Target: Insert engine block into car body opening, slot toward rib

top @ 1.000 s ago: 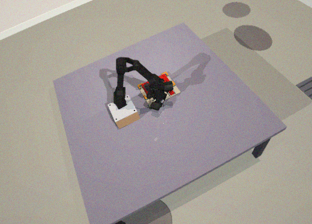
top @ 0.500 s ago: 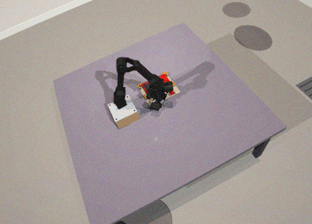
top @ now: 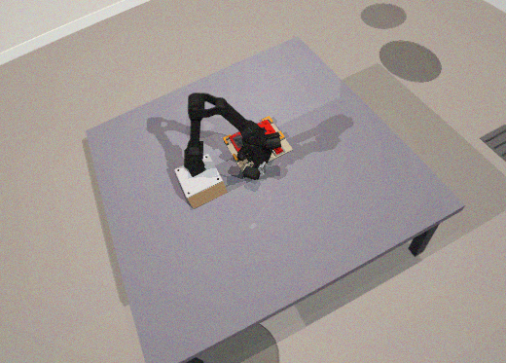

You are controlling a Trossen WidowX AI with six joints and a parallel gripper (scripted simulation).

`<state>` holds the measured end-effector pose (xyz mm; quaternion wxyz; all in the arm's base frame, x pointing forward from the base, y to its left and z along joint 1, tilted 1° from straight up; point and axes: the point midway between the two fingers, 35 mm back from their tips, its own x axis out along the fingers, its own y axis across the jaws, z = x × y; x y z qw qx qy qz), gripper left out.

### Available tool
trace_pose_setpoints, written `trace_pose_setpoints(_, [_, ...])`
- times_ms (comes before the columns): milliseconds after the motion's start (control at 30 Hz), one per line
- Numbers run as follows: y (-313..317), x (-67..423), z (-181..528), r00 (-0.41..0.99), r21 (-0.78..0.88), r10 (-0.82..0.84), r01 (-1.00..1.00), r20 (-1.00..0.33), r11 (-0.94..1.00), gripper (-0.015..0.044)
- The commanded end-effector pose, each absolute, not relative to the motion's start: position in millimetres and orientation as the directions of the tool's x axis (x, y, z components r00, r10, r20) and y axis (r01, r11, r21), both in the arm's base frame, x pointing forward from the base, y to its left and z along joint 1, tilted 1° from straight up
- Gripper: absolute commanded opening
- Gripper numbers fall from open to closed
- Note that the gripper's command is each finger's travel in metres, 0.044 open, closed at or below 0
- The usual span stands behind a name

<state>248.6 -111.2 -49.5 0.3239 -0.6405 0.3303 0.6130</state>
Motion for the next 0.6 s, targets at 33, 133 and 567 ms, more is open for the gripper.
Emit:
trace_pose_setpoints(33, [-112,249,-33,0.029,-0.014,-0.016,-0.813,-0.999,-0.582,0.0440])
trace_pose_setpoints(133, [-112,249,-21,0.029,-0.015,-0.015,-0.813,-0.999,-0.582,0.0440])
trace_pose_setpoints(567, [-112,249,-10,0.031,-0.014,-0.020,-0.815,-0.999,-0.580,0.0440])
